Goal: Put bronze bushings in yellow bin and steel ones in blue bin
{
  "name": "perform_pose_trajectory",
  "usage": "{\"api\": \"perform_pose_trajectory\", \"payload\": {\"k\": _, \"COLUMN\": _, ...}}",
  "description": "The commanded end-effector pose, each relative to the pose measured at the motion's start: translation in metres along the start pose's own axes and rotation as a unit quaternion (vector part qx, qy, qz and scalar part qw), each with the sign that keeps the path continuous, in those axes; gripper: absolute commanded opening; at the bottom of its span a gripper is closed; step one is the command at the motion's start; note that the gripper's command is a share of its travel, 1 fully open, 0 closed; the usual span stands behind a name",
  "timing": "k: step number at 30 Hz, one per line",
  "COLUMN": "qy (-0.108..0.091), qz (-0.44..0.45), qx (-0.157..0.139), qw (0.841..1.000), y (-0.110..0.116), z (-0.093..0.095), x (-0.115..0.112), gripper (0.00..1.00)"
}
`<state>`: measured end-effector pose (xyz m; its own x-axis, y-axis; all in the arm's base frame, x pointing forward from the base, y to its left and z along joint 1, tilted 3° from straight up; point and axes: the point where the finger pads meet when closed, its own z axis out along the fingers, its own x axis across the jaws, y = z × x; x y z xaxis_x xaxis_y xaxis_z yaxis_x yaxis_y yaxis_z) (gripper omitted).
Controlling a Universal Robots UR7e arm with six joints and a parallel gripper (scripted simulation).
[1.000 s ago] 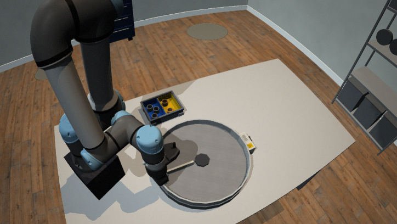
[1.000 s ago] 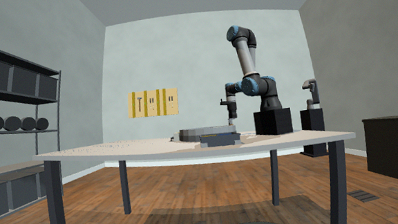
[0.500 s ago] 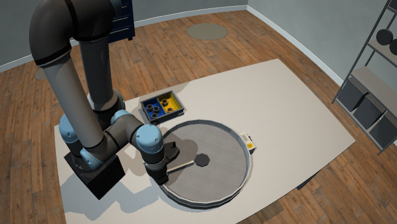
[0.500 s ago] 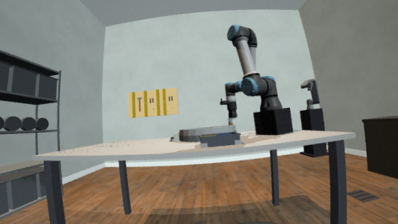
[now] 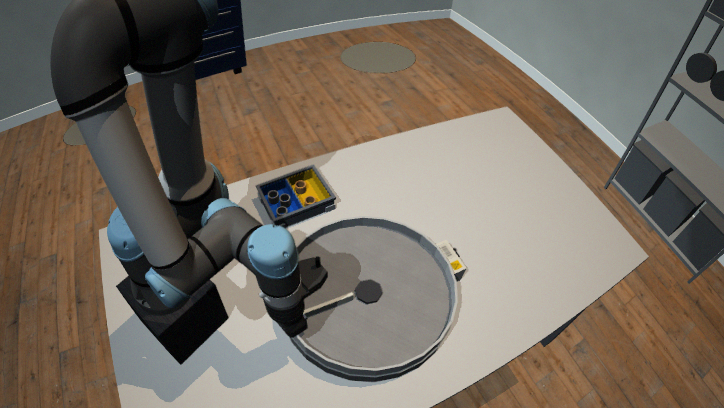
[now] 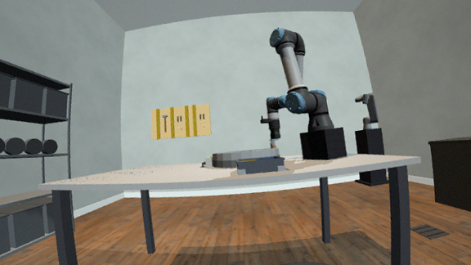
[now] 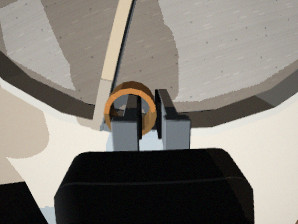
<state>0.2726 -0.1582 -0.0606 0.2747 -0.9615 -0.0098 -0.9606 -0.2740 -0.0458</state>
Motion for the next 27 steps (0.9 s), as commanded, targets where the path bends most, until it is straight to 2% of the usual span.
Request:
{"api": "perform_pose_trajectory", "payload": {"k": 1, "qy": 0.000, "qz": 0.000, "qx": 0.000, "qw": 1.000, "y": -0.0001, "z": -0.0020, "x": 0.0003, "gripper": 0.00}}
{"api": "perform_pose_trajectory", "payload": {"k": 27, "qy": 0.000, "qz": 0.000, "qx": 0.000, "qw": 1.000, "y": -0.0001, "z": -0.0080, "x": 0.0003, "gripper": 0.00}}
